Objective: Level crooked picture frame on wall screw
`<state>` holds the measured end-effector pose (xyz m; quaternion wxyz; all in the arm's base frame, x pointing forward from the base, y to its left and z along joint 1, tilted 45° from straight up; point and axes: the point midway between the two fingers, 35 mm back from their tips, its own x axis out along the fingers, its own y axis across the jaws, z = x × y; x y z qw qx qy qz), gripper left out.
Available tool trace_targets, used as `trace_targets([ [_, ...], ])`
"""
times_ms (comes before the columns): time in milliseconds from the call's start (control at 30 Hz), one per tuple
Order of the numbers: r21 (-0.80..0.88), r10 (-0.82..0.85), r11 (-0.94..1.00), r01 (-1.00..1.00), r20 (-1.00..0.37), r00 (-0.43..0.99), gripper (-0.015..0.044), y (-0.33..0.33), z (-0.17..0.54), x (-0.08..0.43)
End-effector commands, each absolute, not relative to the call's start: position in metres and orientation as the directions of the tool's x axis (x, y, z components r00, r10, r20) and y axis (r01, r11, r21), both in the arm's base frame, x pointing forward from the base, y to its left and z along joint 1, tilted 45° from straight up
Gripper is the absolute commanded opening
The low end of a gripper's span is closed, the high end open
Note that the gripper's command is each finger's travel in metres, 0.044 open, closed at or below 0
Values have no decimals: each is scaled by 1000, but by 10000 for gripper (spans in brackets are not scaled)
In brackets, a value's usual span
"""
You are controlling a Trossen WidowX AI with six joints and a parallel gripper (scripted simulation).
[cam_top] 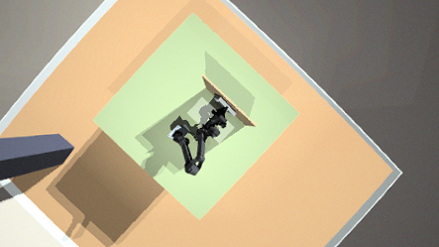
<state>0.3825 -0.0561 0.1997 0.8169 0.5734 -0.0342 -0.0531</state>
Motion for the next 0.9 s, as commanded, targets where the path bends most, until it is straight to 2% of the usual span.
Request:
trace_targets([
  [0,939,-120,344,32,9,993,0,-54,206,383],
  [867,939,-120,343,32,9,993,0,-53,208,383],
])
